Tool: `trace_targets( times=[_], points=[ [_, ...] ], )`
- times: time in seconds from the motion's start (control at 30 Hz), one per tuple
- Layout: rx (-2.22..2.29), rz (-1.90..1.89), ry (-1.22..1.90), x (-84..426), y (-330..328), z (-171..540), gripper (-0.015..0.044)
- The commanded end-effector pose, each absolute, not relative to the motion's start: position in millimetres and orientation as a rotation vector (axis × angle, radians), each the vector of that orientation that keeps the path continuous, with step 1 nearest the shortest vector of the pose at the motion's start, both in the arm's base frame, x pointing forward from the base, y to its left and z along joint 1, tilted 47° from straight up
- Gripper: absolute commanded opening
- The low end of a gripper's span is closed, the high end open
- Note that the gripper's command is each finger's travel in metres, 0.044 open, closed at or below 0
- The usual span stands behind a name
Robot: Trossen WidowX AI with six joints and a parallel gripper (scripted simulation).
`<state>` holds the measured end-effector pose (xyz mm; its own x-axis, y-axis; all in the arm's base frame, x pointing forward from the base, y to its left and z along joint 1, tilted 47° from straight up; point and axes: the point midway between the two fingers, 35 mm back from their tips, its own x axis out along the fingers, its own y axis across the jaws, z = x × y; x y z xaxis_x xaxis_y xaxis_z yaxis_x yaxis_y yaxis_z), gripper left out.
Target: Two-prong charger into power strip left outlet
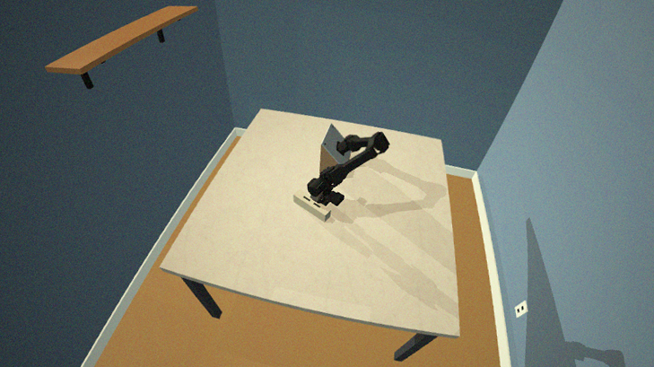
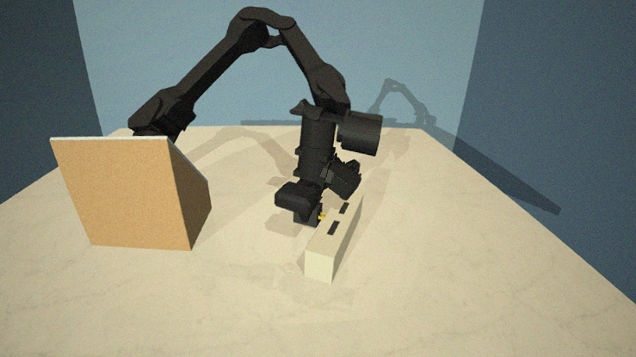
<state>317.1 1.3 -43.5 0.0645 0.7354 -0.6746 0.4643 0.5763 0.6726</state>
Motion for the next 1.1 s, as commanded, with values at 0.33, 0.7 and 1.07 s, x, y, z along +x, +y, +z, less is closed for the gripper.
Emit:
trace_targets(
  times=[0.33, 0.7, 1.07],
  points=[
    [1.045, 0.274, 1.572, 320.3, 0.4, -41.9, 0.0000],
    [1.045, 0.274, 1.572, 321.1, 0.1, -41.8, 0.0000],
    [1.044, 0.274, 1.572, 321.9, -0.2, -42.0, 0.0000]
  ],
)
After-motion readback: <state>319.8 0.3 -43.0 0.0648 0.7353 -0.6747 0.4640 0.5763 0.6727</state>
